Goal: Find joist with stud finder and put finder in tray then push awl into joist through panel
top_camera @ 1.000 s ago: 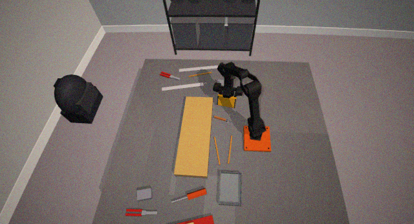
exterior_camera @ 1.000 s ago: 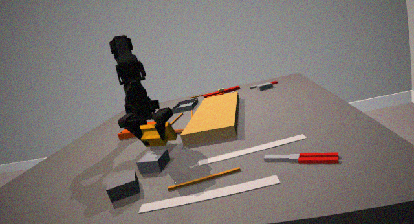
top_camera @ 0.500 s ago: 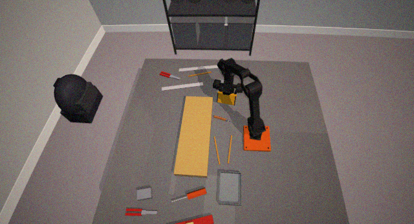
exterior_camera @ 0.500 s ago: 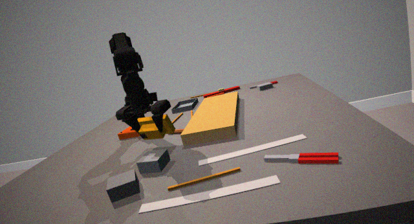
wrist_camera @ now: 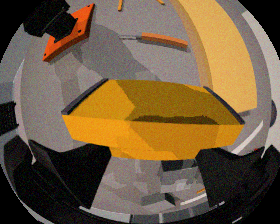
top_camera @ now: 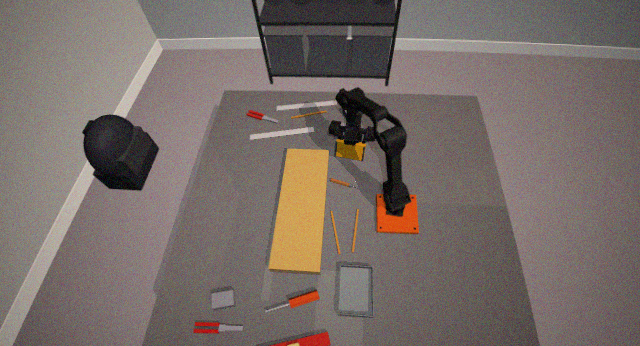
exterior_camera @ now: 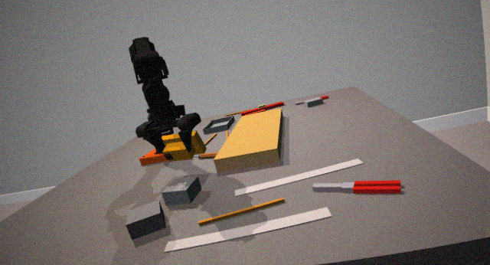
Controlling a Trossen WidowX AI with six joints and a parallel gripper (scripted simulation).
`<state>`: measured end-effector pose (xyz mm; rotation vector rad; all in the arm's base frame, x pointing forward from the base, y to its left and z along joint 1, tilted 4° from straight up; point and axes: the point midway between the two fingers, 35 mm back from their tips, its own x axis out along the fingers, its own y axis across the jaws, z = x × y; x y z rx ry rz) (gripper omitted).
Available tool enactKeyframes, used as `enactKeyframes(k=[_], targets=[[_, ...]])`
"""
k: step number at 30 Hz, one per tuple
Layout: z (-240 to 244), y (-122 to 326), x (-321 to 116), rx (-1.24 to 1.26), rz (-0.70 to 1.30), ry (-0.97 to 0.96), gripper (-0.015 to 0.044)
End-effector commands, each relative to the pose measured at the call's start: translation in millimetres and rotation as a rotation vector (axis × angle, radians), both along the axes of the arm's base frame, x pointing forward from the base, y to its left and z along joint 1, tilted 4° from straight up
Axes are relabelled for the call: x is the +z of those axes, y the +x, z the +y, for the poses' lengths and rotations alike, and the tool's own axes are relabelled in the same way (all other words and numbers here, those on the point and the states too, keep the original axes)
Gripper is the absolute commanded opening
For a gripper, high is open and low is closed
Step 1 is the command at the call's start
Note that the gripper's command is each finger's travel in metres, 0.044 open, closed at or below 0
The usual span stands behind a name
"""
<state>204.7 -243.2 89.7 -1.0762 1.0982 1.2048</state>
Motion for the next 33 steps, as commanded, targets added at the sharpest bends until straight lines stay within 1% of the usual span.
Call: enactKeyframes(k=[1,33], targets=[[0.3,-0.1,2.3,0.000,-0.001,-0.027,0.0000],[5.9,0.0,-2.2,-0.009,0.020,-0.196,0.0000]])
